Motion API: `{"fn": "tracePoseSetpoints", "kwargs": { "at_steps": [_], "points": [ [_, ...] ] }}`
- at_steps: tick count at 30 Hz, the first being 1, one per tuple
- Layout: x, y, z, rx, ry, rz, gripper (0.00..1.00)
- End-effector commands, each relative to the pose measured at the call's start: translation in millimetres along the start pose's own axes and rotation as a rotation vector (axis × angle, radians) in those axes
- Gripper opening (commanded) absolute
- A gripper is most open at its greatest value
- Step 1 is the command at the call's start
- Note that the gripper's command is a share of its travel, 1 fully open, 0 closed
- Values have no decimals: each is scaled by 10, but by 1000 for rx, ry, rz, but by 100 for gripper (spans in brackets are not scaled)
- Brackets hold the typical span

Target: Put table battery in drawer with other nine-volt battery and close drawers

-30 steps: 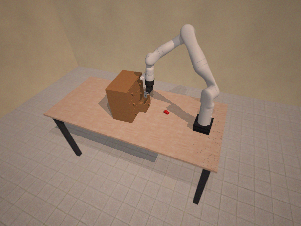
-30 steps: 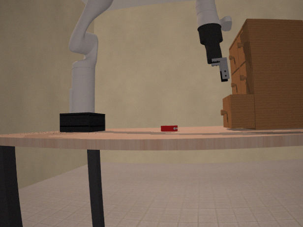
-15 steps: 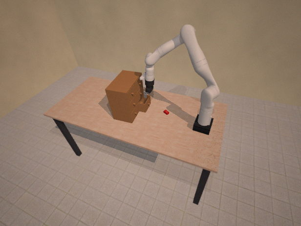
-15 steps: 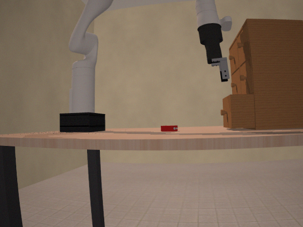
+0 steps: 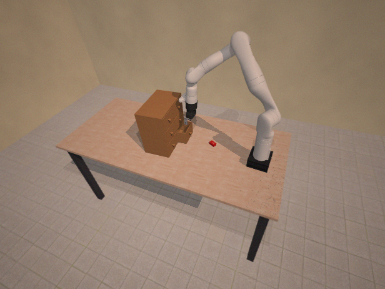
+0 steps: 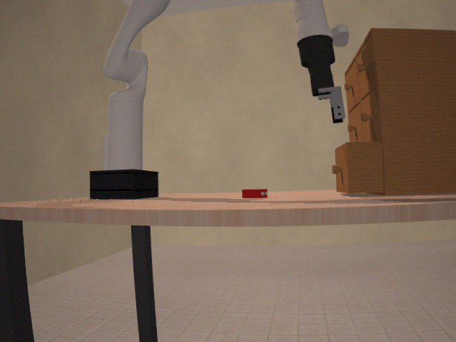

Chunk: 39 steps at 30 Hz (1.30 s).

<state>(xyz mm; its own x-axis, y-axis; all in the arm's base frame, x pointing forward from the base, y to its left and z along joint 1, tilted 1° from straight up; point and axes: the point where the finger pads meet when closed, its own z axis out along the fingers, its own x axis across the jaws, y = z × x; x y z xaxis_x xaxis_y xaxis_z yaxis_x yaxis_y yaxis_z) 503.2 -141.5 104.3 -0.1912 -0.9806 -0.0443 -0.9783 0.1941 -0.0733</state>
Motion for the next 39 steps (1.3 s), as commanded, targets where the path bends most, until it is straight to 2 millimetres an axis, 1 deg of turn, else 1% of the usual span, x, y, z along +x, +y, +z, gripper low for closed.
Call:
{"fn": "tracePoseSetpoints", "kwargs": {
  "at_steps": [1,18,39],
  "points": [
    [-1,-6,-11,2,1,2,100],
    [0,7,-26,3,2,45,100],
    [4,44,-69,4,7,166,100]
  ]
}}
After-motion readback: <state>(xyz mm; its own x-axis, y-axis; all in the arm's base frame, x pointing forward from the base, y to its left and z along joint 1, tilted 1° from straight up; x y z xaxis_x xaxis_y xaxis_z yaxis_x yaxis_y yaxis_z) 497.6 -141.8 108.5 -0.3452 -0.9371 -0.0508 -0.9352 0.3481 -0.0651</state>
